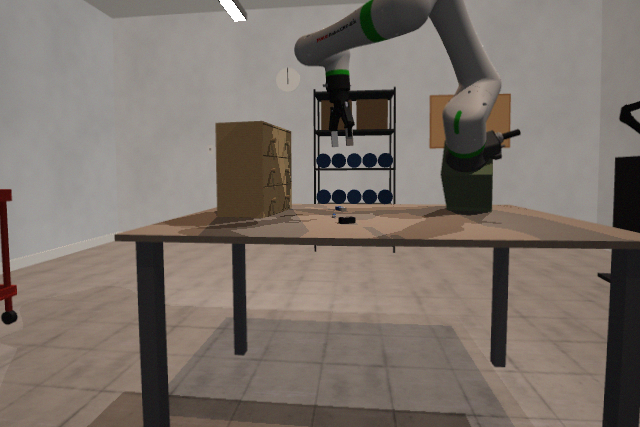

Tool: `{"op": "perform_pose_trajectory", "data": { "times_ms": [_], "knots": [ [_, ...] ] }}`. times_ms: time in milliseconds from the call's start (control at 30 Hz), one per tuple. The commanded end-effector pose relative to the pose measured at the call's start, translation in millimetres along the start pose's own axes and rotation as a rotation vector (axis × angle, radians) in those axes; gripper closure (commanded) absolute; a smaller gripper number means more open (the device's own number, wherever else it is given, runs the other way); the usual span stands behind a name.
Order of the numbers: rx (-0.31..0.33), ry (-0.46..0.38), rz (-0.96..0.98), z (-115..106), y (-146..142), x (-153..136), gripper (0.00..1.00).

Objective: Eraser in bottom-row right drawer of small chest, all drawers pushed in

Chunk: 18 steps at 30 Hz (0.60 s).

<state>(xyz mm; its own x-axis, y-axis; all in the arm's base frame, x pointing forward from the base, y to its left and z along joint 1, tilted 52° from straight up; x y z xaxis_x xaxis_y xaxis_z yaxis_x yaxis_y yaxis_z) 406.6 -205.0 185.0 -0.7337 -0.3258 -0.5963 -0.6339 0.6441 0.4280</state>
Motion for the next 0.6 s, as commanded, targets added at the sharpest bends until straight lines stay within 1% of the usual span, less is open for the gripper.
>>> {"op": "perform_pose_trajectory", "data": {
  "times_ms": [0,133,200,233,567],
  "knots": [
    [0.012,-0.008,-0.279,4.6,1.4,1.1,0.00],
    [0.018,-0.002,-0.452,6.4,2.3,0.9,0.00],
    [0.018,-0.002,-0.452,6.4,2.3,0.9,0.00],
    [0.023,0.002,-0.580,6.7,2.8,0.7,0.00],
    [0.037,0.014,-0.998,7.7,4.3,0.9,0.00]
  ]
}}
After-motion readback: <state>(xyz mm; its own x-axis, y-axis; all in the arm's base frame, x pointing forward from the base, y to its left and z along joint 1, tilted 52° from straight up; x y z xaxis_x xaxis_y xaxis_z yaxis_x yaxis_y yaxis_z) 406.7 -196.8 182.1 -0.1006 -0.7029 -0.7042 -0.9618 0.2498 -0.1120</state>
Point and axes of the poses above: the point where the finger pads meet when closed, its own z axis out along the fingers, its own y axis across the jaws, x = y × z, the point moved 9 cm from there along -z, back along the fingers, and after that the axes turned 9 degrees about -z, right-handed, at the moved point
